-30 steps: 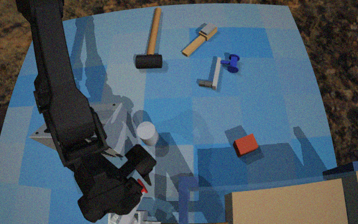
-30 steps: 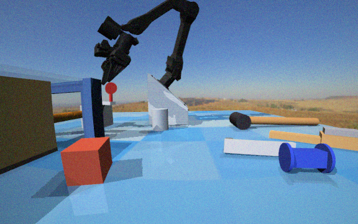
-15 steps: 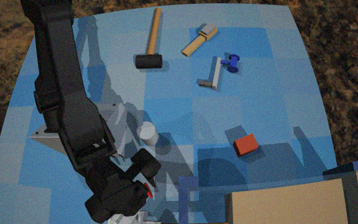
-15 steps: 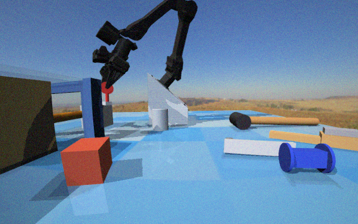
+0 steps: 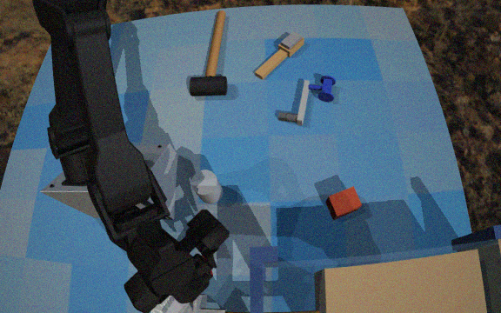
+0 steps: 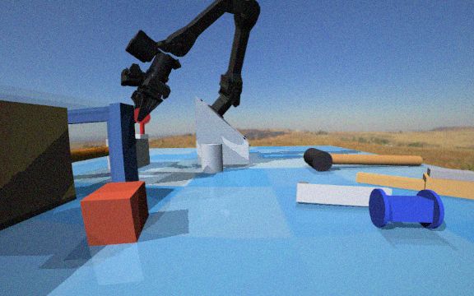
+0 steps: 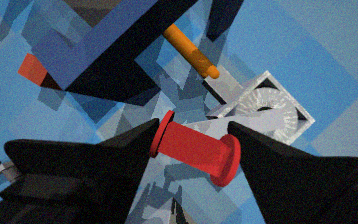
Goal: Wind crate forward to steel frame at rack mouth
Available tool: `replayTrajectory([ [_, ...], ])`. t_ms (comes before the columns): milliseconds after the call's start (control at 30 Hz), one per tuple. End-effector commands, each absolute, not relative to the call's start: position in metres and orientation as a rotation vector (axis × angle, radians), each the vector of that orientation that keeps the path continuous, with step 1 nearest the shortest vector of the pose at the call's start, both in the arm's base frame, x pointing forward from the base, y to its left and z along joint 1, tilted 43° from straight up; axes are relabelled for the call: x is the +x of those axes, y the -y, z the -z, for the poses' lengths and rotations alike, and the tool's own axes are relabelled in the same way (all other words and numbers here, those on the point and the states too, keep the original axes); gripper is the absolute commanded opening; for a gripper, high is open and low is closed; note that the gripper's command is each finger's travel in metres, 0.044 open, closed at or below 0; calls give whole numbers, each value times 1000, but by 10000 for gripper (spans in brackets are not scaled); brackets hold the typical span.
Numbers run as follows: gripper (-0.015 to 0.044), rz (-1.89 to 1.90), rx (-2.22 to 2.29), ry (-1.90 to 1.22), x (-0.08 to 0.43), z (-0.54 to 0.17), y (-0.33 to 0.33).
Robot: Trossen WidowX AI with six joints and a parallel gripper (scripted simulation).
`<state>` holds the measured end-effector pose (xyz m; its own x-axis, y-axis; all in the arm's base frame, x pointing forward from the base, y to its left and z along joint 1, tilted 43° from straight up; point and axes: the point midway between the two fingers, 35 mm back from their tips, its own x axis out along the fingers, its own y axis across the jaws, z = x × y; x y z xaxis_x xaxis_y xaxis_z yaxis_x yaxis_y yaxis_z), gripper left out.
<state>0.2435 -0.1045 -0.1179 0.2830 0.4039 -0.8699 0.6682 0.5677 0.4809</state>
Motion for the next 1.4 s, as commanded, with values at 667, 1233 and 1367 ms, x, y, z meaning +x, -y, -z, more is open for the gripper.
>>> replayTrajectory([
  [667, 0, 229, 1024, -1338, 243, 118, 105],
  [1233, 0, 229, 1024, -1338, 243, 118, 105],
  [1367, 0, 229, 1024, -1338, 243, 118, 105],
])
